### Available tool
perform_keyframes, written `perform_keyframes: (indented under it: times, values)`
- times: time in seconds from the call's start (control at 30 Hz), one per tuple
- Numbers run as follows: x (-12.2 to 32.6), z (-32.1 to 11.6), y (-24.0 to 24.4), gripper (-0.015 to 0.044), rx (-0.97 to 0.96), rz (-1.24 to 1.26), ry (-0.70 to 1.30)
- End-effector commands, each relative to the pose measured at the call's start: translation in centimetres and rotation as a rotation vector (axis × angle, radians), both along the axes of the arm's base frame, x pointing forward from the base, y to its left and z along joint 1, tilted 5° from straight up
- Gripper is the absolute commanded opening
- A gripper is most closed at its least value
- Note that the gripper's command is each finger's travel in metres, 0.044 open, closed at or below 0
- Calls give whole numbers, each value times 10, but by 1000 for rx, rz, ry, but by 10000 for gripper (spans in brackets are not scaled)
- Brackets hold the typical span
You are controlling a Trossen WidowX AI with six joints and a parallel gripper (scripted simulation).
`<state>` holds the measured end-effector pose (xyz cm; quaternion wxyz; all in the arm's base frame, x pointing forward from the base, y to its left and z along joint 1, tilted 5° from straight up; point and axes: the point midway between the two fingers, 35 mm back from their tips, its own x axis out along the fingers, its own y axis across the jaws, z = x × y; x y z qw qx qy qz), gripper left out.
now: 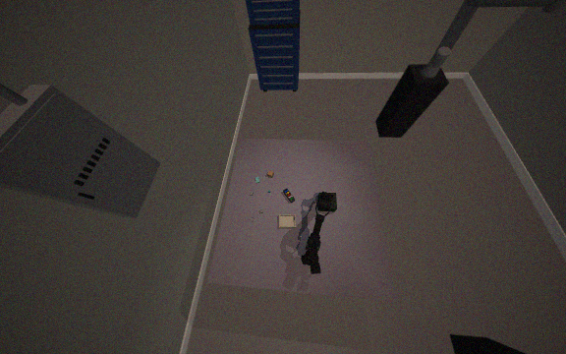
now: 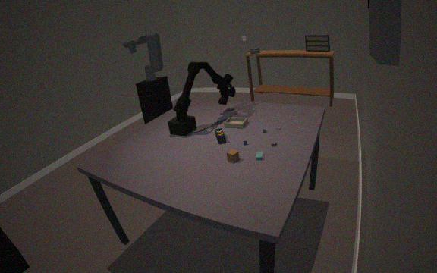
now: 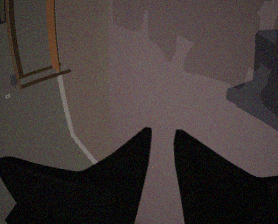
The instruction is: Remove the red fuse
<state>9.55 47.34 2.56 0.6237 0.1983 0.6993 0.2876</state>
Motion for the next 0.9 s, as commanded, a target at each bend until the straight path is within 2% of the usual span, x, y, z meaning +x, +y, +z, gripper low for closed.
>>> perform_keyframes:
  times: [0.0,0.23,0.47,0.67,0.87]
  values:
    - [54,4,-28,74,-32,1,-122]
    - [147,7,-106,74,-150,28,-331]
    - [219,12,-212,74,-323,91,-474]
    - [249,18,-316,74,-481,184,-525]
    - [247,25,-421,74,-617,311,-509]
